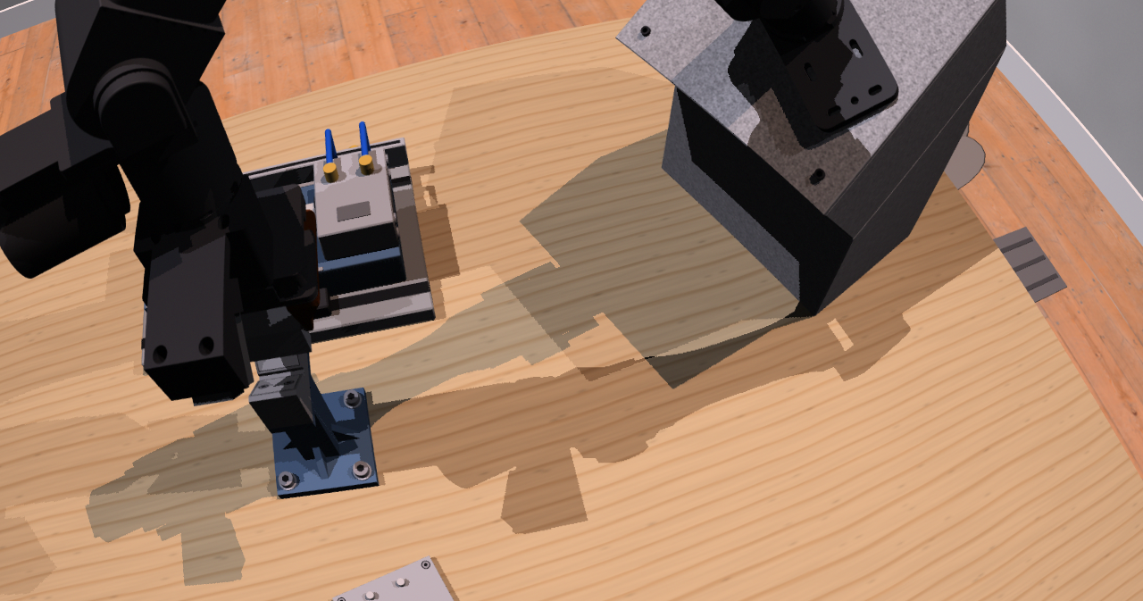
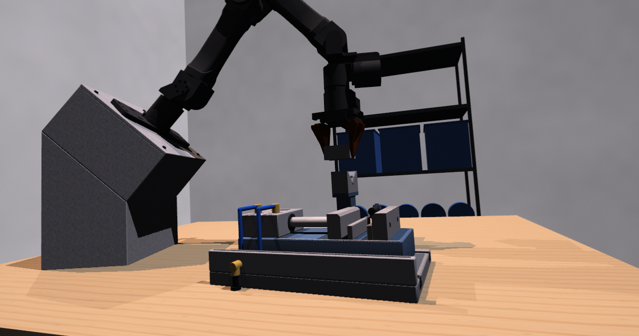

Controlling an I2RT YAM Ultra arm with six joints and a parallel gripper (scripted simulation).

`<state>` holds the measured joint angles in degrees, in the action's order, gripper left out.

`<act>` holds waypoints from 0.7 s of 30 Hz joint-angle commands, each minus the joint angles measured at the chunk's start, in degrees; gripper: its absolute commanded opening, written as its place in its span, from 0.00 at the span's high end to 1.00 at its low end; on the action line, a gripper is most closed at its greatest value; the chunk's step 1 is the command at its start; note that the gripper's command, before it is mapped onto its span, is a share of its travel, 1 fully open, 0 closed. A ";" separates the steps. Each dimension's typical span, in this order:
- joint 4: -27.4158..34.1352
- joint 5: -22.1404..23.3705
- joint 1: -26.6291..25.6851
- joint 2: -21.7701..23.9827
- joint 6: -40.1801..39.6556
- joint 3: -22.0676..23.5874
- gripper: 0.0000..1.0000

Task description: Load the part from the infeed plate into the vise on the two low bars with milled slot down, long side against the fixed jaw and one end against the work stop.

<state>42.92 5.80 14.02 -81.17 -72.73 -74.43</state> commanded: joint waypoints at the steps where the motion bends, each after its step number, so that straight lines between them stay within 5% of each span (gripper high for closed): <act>1: 2.27 1.03 -0.89 2.97 -0.53 -2.48 1.00; 21: 6.93 1.45 -1.51 5.37 -0.96 -4.67 1.00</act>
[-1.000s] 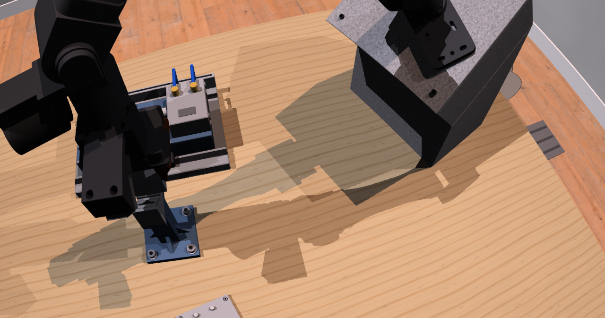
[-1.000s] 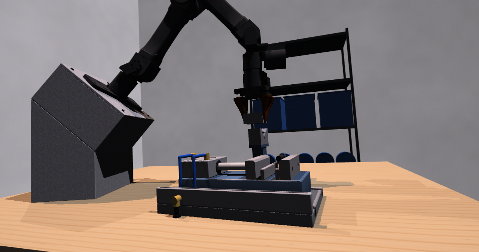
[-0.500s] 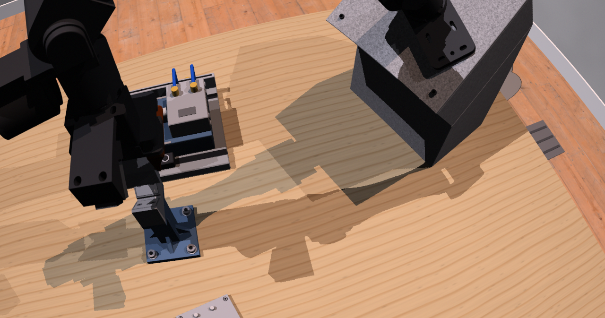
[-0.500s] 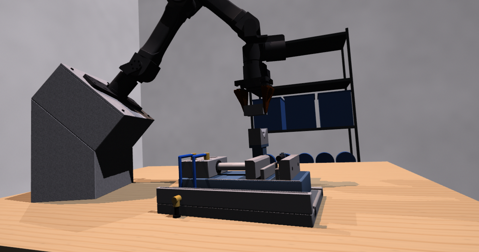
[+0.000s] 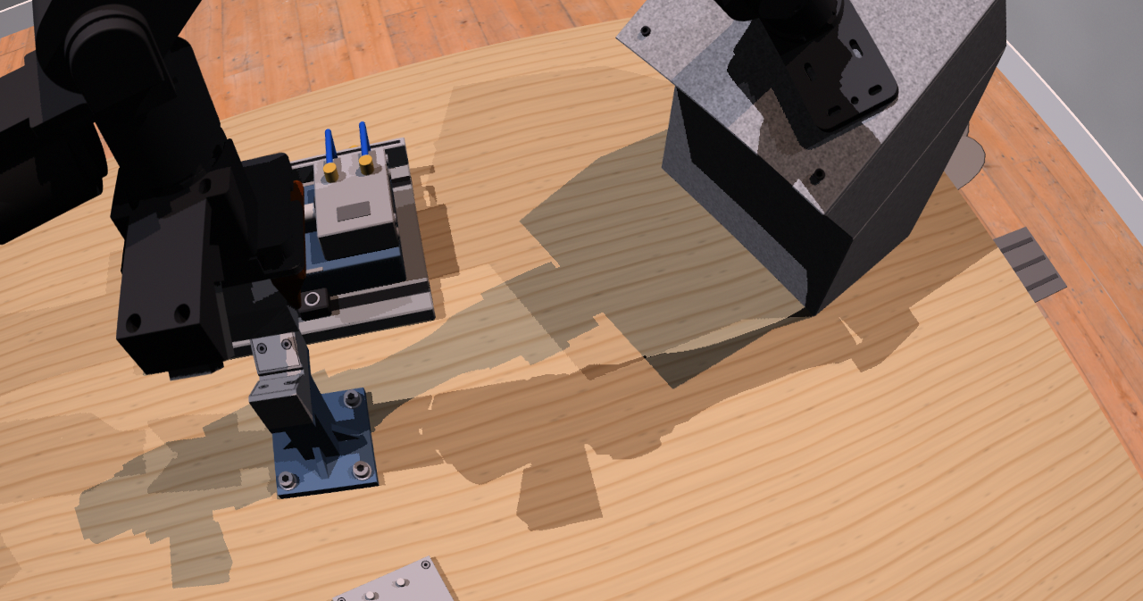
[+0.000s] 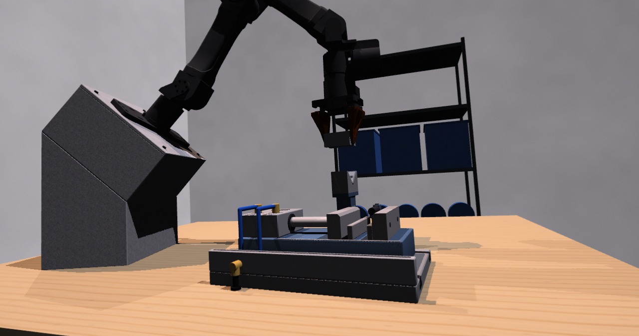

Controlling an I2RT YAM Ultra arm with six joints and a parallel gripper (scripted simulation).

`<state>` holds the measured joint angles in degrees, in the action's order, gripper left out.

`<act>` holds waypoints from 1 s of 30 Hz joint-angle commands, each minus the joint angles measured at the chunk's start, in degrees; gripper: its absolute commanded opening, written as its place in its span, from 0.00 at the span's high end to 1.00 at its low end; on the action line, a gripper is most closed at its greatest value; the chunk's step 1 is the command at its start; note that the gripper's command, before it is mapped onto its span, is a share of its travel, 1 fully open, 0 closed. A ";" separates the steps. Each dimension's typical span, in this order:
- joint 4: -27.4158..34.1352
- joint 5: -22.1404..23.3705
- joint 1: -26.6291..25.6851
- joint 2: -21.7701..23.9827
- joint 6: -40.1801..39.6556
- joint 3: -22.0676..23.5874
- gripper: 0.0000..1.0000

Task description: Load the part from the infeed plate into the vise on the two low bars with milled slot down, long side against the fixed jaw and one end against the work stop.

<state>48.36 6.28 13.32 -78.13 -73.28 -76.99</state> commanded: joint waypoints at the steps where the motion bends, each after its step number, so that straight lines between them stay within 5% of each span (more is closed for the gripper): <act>1: 1.60 0.98 -0.82 2.37 -0.41 -2.18 1.00; 25: 2.18 1.38 -1.46 2.10 1.01 -2.87 1.00; 30: 2.53 2.00 -2.52 -0.81 2.55 -3.83 1.00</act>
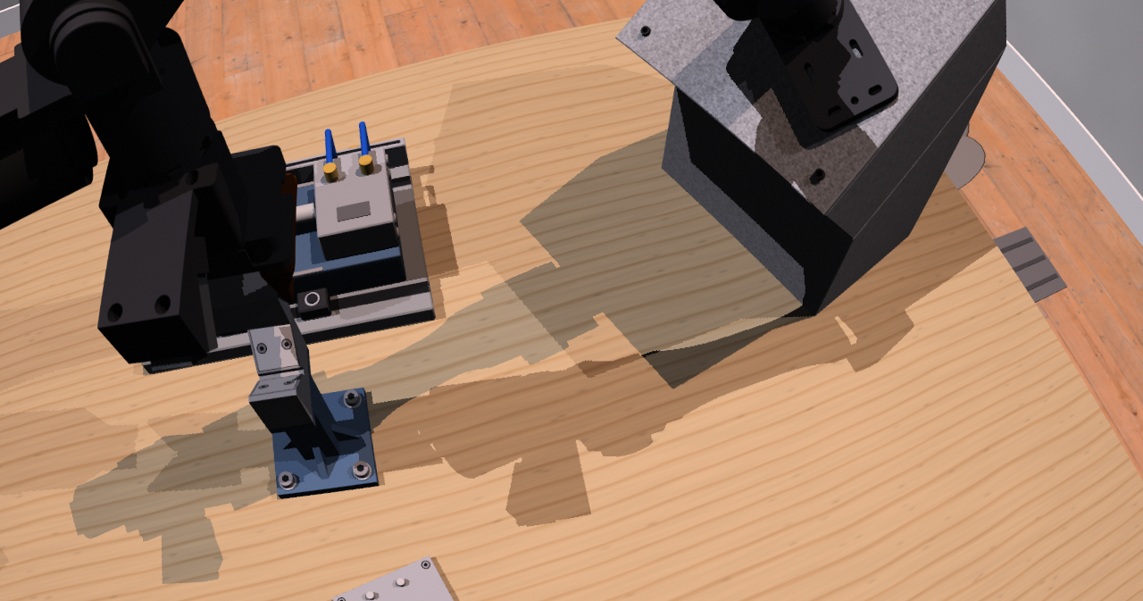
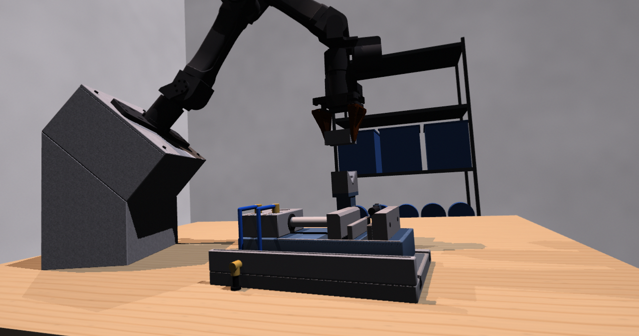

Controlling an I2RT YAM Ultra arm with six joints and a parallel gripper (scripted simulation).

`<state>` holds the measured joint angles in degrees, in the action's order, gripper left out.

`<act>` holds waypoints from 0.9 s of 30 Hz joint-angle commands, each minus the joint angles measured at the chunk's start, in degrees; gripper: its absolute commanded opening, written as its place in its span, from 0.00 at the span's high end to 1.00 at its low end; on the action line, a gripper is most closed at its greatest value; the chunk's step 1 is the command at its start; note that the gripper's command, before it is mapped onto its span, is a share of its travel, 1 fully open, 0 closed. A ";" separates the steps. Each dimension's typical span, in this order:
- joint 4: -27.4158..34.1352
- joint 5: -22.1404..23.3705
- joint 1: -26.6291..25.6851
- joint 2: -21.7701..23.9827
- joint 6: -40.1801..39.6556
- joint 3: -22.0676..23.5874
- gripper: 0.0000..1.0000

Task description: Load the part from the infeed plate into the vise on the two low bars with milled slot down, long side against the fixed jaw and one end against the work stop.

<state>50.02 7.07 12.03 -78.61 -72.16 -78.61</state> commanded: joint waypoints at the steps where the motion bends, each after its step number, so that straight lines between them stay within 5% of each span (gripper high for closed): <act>1: 0.98 1.38 -1.51 -0.10 1.85 -2.48 1.00; 8: 1.67 2.48 -3.30 0.04 4.53 -4.11 1.00; 27: 5.29 8.72 -13.87 -10.39 20.25 -13.51 1.00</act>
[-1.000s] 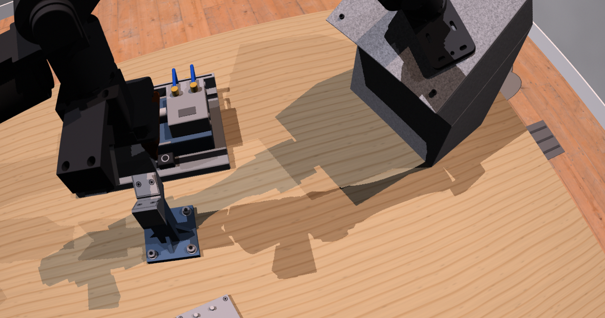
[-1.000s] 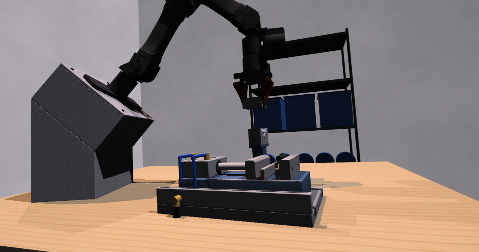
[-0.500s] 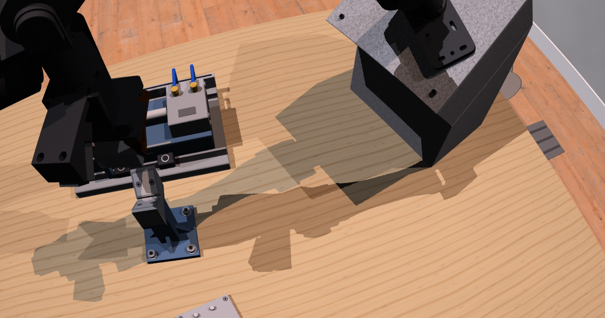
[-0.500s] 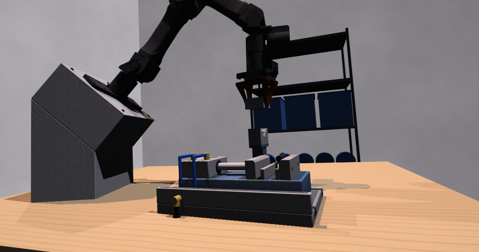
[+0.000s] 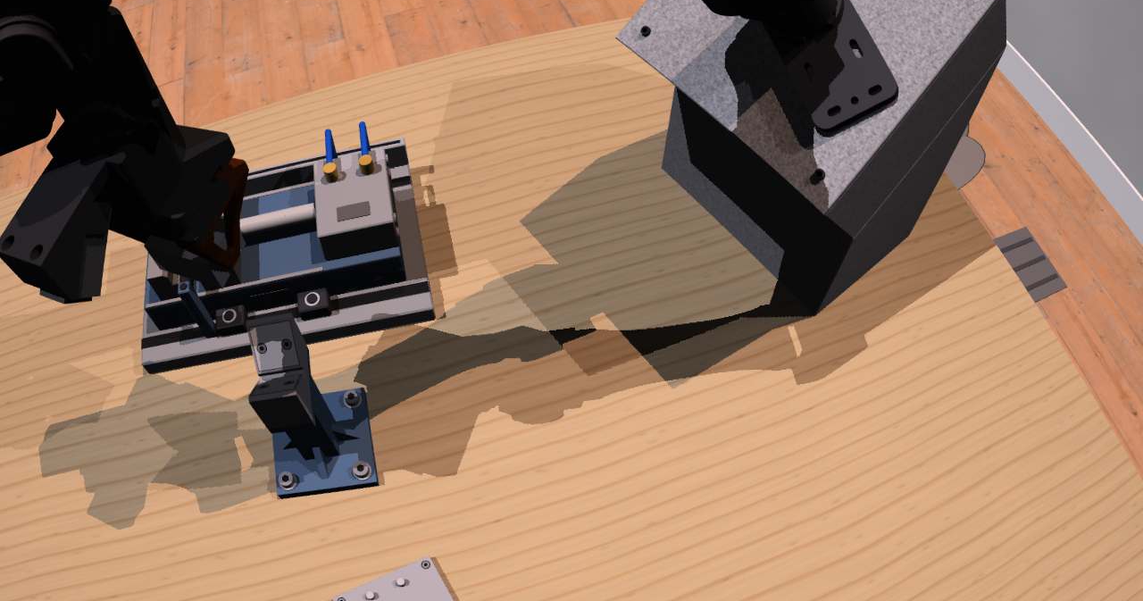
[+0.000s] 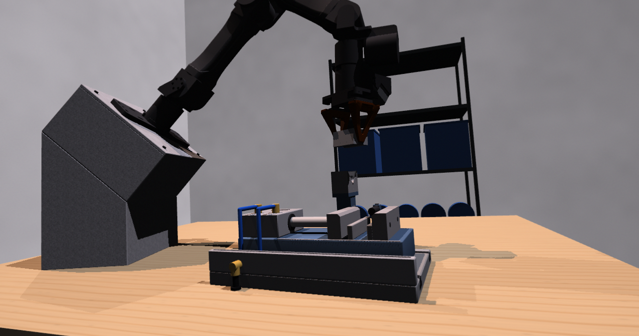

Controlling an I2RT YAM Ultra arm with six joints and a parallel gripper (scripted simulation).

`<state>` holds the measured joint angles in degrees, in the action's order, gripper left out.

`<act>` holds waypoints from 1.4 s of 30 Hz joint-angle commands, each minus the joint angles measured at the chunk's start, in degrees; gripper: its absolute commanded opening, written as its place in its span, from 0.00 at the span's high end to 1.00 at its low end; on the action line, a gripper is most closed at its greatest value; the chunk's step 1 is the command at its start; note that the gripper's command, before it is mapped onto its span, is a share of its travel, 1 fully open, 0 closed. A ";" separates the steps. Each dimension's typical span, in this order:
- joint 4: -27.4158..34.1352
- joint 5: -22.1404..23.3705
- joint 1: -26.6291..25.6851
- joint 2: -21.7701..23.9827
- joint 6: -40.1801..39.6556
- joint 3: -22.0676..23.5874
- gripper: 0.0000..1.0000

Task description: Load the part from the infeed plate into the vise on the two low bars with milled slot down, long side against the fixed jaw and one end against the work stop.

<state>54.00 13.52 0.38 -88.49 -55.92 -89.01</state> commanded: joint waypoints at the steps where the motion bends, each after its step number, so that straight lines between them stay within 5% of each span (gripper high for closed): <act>1: 1.55 2.73 -2.99 -1.08 5.14 -3.74 1.00; 29: 8.45 13.77 -21.28 -16.04 32.49 -20.56 1.00; 42: 10.29 16.04 -24.96 -17.70 38.07 -24.42 1.00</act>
<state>62.98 28.16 -22.55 -108.01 -20.03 -110.87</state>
